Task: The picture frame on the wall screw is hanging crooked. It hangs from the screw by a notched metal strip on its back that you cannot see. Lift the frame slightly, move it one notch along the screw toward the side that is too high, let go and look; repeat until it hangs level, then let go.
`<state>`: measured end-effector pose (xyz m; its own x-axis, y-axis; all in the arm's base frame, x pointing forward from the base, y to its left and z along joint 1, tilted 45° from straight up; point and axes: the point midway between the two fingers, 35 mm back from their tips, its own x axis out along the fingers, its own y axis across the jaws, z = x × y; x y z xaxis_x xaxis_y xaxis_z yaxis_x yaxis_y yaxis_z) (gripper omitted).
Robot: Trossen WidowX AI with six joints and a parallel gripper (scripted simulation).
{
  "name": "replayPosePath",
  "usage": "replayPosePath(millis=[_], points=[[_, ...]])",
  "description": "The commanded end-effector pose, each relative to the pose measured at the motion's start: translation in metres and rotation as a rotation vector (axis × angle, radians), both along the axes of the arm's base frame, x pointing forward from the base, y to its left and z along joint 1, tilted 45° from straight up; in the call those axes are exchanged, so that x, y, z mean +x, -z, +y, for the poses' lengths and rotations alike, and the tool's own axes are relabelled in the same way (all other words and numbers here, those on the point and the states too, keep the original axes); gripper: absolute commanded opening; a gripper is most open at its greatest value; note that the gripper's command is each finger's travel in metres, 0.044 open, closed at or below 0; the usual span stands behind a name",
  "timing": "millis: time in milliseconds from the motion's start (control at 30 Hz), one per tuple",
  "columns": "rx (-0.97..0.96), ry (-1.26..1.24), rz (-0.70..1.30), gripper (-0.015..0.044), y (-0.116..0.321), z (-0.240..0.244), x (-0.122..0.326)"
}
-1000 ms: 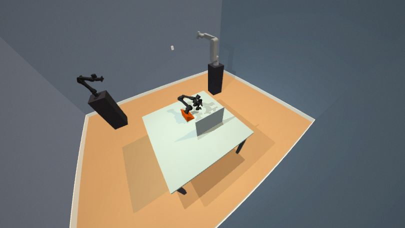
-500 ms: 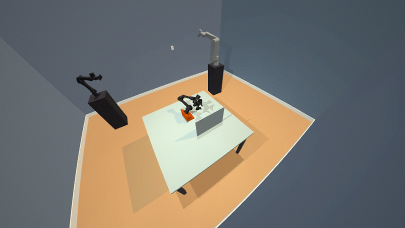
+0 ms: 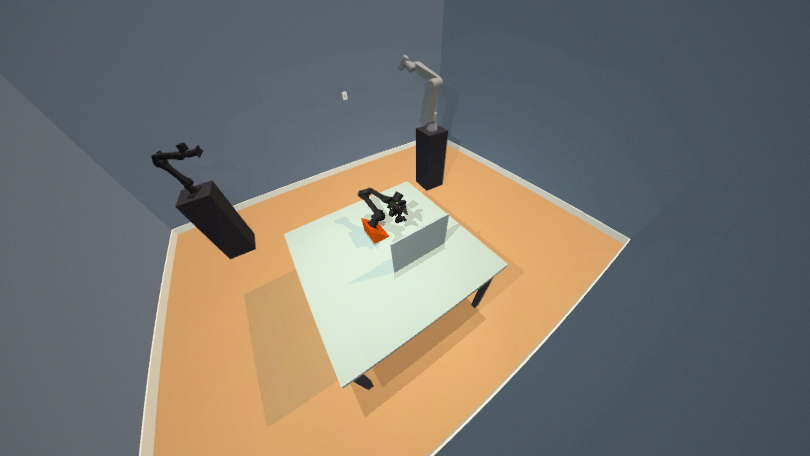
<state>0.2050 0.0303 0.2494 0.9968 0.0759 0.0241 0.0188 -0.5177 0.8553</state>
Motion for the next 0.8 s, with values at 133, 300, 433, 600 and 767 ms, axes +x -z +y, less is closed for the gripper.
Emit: replayPosePath(millis=[133, 300, 433, 600, 767], points=[[0.122, -0.017, 0.023, 0.0260, 0.035, 0.011, 0.036], [0.122, -0.017, 0.023, 0.0260, 0.035, 0.011, 0.036], [0.122, -0.018, 0.023, 0.0260, 0.034, 0.012, 0.037], [0.123, -0.018, 0.023, 0.0260, 0.032, 0.015, 0.039], [0.123, -0.018, 0.023, 0.0260, 0.032, 0.015, 0.040]])
